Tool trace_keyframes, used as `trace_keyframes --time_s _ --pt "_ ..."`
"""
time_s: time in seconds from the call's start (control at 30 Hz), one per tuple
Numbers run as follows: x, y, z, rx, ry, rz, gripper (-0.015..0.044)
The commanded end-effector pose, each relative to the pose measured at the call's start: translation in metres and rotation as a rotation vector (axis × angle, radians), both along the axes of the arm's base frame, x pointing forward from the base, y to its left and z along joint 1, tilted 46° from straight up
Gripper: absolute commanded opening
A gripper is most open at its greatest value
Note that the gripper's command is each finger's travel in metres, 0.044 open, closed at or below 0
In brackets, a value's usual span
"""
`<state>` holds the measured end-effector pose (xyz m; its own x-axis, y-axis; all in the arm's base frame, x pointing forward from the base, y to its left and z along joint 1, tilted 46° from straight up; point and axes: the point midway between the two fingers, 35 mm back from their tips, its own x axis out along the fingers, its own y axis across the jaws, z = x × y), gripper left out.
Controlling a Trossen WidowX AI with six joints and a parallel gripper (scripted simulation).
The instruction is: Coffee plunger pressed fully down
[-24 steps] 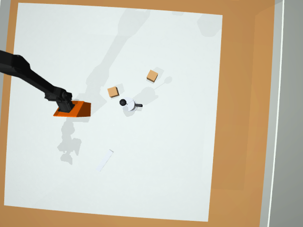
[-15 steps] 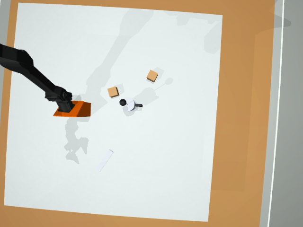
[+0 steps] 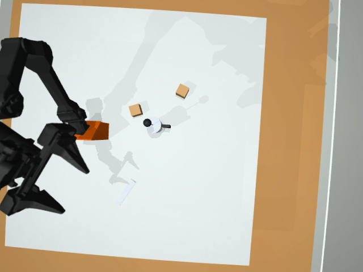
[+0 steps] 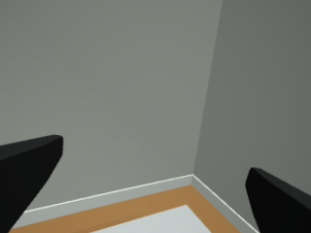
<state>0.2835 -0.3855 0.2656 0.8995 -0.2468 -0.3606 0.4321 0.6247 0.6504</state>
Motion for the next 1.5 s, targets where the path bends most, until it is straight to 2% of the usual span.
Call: trace_keyframes --time_s 0.0,0.2,0.47,0.87,1.47 --pt "0.013 0.065 -0.028 0.011 0.035 0.21 0.044" --pt "0.016 0.163 -0.062 0.034 0.031 0.505 0.044" --pt "-0.004 0.276 -0.089 0.068 -0.06 0.822 0.044" --pt "-0.008 0.321 -0.129 0.067 -0.071 0.836 0.044" --pt "0.01 0.333 -0.136 0.064 -0.066 0.841 0.044"
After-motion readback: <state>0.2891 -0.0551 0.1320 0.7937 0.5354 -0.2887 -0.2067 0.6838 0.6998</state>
